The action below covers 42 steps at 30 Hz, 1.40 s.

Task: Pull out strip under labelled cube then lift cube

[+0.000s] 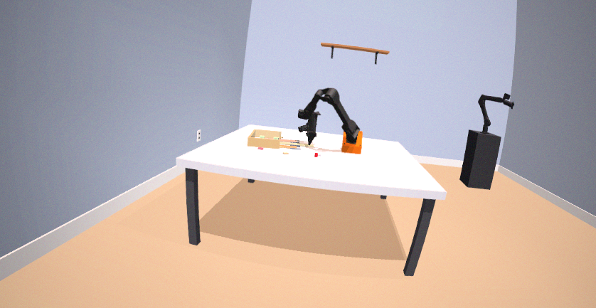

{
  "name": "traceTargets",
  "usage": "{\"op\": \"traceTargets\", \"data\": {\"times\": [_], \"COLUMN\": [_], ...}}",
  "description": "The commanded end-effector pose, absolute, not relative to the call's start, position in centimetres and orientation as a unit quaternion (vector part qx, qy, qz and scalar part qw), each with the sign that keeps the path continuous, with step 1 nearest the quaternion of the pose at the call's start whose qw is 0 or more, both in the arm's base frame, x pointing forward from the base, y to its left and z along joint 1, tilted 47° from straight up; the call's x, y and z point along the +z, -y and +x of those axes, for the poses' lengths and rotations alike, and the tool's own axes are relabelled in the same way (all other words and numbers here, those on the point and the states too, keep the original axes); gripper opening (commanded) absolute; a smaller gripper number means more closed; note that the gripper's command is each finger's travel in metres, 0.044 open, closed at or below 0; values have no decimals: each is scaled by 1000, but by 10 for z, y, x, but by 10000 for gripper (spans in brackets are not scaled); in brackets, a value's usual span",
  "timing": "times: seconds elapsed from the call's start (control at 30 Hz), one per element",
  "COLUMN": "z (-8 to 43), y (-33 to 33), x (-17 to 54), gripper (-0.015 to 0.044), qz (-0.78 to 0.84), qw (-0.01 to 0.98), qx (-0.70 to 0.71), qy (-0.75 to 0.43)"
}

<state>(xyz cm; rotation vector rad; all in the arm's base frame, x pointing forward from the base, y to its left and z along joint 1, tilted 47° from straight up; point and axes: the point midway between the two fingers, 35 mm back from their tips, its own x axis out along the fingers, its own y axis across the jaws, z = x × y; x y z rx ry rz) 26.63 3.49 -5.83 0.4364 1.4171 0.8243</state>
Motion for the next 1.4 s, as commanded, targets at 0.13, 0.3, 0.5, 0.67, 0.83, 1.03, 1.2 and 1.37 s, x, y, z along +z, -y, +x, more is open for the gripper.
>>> {"op": "traceTargets", "data": {"times": [0.13, 0.3, 0.5, 0.67, 0.83, 1.03, 1.2, 1.37], "z": [245, 238, 230, 223, 217, 209, 203, 197], "y": [-36, -35, -33, -31, -30, -28, -26, -25], "x": [-63, -64, -65, -66, -67, -68, -69, -69], "gripper": [0, 0, 0, 0, 0, 0, 0, 0], "qz": [192, 192, 192, 192, 192, 192, 192, 192], "qw": [649, 649, 649, 649, 648, 648, 648, 648], "qx": [366, 366, 366, 366, 366, 366, 366, 365], "qy": [-639, -639, -639, -639, -639, -640, -640, -640]}}
